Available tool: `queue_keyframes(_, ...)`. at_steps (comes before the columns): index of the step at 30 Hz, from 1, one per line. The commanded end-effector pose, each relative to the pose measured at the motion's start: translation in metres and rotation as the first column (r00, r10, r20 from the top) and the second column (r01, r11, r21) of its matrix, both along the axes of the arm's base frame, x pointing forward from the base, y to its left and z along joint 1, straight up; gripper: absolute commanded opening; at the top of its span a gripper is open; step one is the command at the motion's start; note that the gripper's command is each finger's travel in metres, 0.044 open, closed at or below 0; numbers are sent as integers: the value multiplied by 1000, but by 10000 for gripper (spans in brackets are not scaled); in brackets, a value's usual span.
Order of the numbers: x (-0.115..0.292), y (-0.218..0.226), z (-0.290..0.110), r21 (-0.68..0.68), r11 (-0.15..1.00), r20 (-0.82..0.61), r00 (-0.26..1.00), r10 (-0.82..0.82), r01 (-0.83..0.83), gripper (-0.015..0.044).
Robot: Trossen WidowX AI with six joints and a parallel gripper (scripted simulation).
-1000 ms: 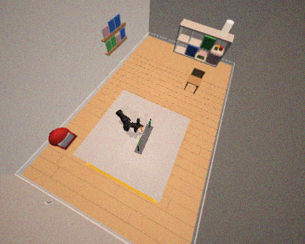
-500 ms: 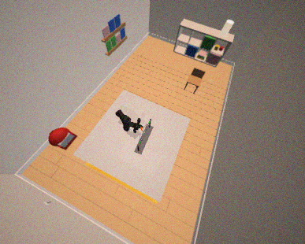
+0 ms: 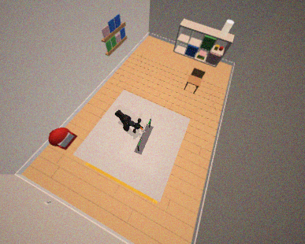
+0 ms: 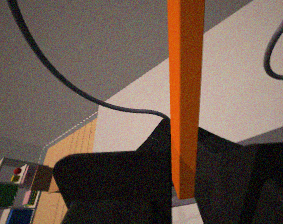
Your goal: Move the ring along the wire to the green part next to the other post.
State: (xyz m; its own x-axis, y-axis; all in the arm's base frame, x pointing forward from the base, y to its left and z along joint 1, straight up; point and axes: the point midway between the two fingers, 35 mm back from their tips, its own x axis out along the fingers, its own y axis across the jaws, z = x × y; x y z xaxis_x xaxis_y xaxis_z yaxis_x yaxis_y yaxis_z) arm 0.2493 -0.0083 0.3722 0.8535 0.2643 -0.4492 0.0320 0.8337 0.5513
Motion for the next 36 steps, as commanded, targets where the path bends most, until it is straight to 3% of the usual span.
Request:
queue_keyframes(1,0,-1,-1,-50,999,1,1000,-4,4,-150)
queue_keyframes(36,1,-16,-7,-498,867,33,999,-20,33,-150)
